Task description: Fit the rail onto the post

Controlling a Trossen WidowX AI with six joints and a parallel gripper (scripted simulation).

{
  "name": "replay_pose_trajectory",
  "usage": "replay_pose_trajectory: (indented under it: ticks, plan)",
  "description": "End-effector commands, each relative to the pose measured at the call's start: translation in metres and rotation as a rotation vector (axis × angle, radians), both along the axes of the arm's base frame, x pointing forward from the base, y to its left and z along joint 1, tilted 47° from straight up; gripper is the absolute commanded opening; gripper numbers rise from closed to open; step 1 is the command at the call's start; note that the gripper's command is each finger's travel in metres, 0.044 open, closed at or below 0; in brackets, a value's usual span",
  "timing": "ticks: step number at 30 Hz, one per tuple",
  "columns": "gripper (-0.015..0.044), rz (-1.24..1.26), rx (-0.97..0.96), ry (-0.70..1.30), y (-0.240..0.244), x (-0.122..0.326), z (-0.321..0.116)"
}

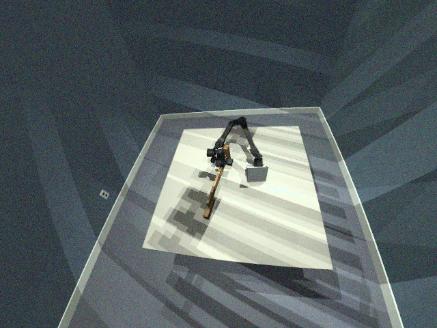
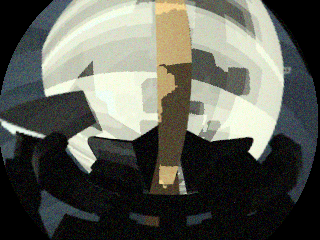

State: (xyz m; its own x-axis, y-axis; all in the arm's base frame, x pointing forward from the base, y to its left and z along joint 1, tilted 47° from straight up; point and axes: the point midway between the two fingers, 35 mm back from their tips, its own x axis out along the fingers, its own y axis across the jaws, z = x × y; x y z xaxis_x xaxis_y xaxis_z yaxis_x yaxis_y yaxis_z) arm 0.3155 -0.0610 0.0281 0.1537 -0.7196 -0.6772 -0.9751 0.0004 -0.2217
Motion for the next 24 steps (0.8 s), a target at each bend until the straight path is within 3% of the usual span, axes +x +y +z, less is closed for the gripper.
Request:
replay_pose_trajectory:
  ticks: [1,24]
  plan:
    - [0.0,0.008,0.005,-0.012,0.0051,0.0031,0.0045]
    - [0.0,0.008,0.005,-0.011,0.0033,0.0028,0.0027]
